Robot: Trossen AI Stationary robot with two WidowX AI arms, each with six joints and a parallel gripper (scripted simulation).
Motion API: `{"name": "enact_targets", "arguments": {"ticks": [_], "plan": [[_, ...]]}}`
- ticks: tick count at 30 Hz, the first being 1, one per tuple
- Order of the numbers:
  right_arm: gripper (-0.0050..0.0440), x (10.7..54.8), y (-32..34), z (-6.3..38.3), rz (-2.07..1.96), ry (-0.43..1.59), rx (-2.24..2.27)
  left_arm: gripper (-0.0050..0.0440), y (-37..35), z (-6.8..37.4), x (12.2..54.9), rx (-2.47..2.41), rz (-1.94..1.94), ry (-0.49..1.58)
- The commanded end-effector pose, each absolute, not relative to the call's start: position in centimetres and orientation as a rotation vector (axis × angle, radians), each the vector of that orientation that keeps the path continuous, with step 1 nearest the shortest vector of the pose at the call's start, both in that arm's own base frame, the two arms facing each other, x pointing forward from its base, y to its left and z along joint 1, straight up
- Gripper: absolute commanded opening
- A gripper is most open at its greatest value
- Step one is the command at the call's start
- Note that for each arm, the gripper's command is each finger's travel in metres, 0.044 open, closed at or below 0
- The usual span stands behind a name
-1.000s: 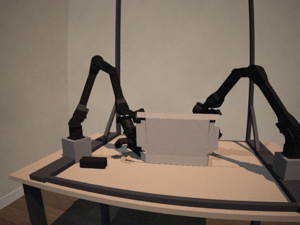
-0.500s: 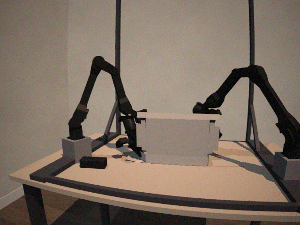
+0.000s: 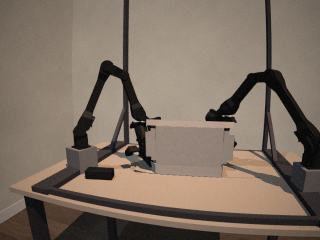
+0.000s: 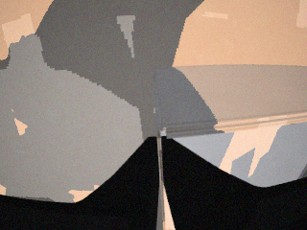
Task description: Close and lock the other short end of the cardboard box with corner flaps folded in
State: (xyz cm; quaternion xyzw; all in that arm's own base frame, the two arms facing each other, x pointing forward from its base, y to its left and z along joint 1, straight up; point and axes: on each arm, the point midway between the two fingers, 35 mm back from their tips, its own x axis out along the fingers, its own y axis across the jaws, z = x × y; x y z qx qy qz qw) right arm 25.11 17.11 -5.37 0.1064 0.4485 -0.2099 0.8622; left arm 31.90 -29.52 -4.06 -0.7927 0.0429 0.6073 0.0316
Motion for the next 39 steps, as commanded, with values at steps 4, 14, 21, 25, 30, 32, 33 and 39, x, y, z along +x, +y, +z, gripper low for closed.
{"name": "enact_targets", "arguments": {"ticks": [4, 14, 21, 25, 30, 32, 33, 39], "plan": [[0.0, 25.8, 17.9, -4.9, -0.486, 0.945, 0.284, 0.0003, -30.0, -3.0, 32.3, -2.473, 1.85, 0.16], [0.0, 26.2, 18.1, -4.7, -0.539, 0.954, 0.318, 0.0003, -30.0, -3.0, 32.3, -2.472, 1.85, 0.16], [0.0, 26.3, 18.2, -4.8, -0.567, 0.96, 0.338, 0.0003, -30.0, -3.0, 32.3, -2.472, 1.85, 0.16], [0.0, 26.6, 18.3, -4.6, -0.644, 0.971, 0.391, 0.0003, -30.0, -3.0, 32.3, -2.472, 1.85, 0.16], [0.0, 26.7, 18.4, -4.6, -0.644, 0.971, 0.391, 0.0003, -30.0, -3.0, 32.3, -2.472, 1.85, 0.16], [0.0, 26.7, 18.4, -4.5, -0.644, 0.971, 0.391, 0.0003, -30.0, -3.0, 32.3, -2.472, 1.85, 0.161], [0.0, 26.8, 18.4, -4.5, -0.644, 0.971, 0.391, 0.0003, -30.0, -3.0, 32.3, -2.472, 1.85, 0.161], [0.0, 26.9, 18.4, -4.6, -0.673, 0.976, 0.413, 0.0003, -30.0, -3.0, 32.3, -2.472, 1.85, 0.161]]}}
